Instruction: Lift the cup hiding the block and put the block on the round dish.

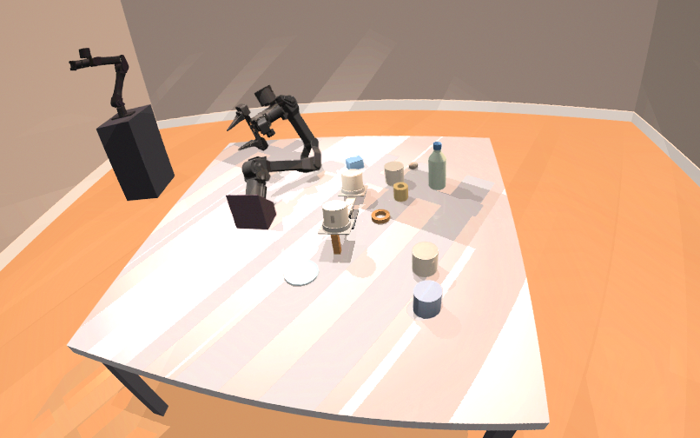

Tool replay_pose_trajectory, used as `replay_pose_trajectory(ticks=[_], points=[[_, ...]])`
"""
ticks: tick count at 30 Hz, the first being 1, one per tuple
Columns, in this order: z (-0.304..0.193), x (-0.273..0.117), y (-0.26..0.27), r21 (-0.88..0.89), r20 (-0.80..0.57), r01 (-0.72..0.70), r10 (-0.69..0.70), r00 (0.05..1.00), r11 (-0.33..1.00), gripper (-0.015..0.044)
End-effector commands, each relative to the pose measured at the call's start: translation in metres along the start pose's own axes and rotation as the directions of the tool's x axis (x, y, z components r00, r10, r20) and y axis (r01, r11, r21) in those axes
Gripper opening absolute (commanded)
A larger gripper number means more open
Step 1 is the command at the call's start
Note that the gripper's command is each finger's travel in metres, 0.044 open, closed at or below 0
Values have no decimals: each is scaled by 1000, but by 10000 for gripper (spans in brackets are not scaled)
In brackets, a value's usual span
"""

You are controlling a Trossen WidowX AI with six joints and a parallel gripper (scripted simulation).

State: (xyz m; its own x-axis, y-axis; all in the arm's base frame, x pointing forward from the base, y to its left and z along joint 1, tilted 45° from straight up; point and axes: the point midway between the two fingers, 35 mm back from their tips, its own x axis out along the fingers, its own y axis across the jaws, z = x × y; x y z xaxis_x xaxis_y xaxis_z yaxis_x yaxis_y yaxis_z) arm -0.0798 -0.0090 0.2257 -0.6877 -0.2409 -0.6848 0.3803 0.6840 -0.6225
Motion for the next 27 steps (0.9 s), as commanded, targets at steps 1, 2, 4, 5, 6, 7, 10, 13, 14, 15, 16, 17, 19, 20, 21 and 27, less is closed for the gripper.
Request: replay_pose_trajectory(ticks=[1, 2, 4, 5, 6, 7, 10, 13, 14, 15, 16, 17, 19, 20, 21, 27], points=[[1, 0, 0, -1, 5, -1, 1, 1000, 1000, 426], [3, 2, -2, -4, 22, -5, 5, 1000, 1000, 440], [12, 6, -7, -15, 81, -19, 20, 996, 1000, 440], [17, 8, -10, -22, 113, -28, 30, 993, 999, 440], [22, 10, -12, -28, 145, -37, 40, 989, 999, 440], [27, 12, -14, -35, 176, -46, 51, 983, 998, 440], [43, 16, -20, -57, 266, -77, 89, 960, 995, 440], [60, 20, -24, -83, 351, -112, 134, 927, 990, 440], [66, 20, -25, -92, 378, -124, 150, 914, 988, 440], [72, 21, -26, -101, 404, -137, 166, 900, 985, 440], [77, 21, -27, -111, 429, -150, 183, 885, 982, 440], [83, 22, -28, -122, 452, -163, 201, 869, 979, 440], [95, 22, -29, -144, 497, -191, 237, 835, 971, 440], [100, 22, -29, -155, 518, -205, 256, 816, 966, 440], [106, 21, -29, -168, 538, -219, 276, 797, 961, 440], [140, 17, -27, -249, 633, -311, 397, 664, 917, 440]])
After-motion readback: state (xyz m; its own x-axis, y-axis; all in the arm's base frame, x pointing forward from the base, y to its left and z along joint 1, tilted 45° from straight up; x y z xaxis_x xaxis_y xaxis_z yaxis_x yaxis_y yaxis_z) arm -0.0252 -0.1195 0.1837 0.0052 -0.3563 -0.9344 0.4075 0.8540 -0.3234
